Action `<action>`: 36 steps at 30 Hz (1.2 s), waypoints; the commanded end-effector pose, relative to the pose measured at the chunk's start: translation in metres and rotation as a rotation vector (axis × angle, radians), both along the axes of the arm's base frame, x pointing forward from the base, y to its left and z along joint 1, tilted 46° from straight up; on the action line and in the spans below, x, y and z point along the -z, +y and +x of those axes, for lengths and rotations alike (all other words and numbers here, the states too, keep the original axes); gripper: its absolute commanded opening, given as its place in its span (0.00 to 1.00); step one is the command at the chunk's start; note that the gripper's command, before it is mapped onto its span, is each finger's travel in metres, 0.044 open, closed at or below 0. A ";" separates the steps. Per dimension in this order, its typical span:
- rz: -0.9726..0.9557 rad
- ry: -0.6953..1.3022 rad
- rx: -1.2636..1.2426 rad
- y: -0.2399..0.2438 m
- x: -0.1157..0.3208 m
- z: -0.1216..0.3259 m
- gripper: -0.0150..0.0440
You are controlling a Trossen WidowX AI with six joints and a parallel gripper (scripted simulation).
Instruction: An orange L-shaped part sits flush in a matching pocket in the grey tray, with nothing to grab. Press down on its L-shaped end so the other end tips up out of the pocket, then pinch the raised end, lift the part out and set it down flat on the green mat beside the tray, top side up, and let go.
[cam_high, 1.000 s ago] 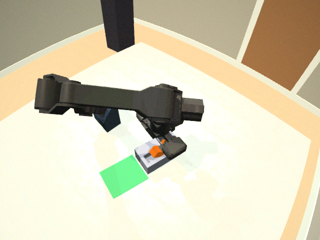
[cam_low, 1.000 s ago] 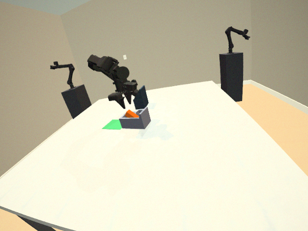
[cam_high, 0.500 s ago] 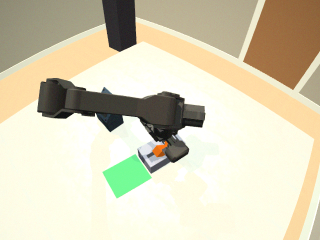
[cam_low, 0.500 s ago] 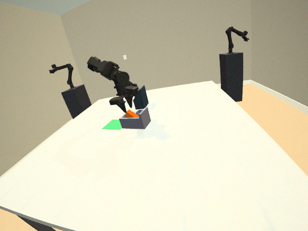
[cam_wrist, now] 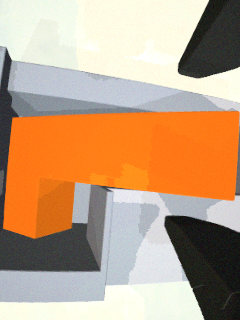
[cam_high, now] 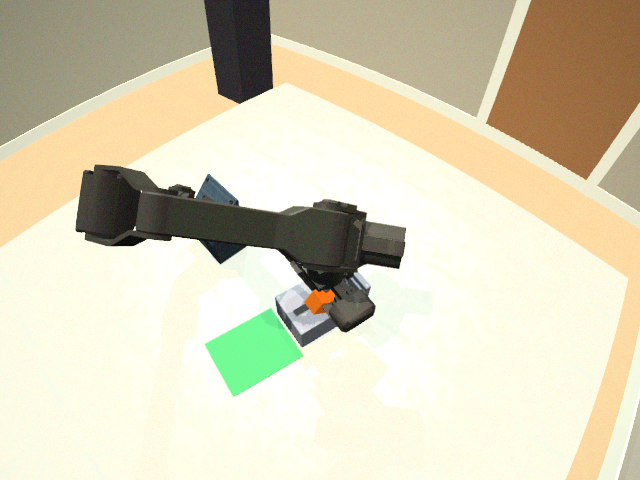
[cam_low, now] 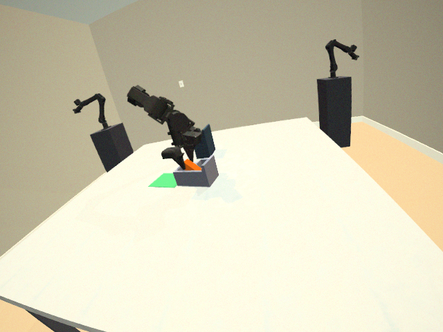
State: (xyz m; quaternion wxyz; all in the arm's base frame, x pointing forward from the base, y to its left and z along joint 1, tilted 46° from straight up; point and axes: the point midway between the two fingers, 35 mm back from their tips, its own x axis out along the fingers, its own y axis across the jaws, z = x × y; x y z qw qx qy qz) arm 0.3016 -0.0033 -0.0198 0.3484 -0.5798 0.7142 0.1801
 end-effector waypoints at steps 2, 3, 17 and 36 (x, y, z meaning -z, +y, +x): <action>-0.007 0.010 -0.004 -0.007 0.007 -0.004 0.73; -0.008 0.010 -0.004 -0.008 0.007 -0.004 0.73; -0.001 0.002 0.001 -0.006 0.005 -0.002 0.47; -0.003 0.004 -0.001 -0.001 0.000 -0.001 0.25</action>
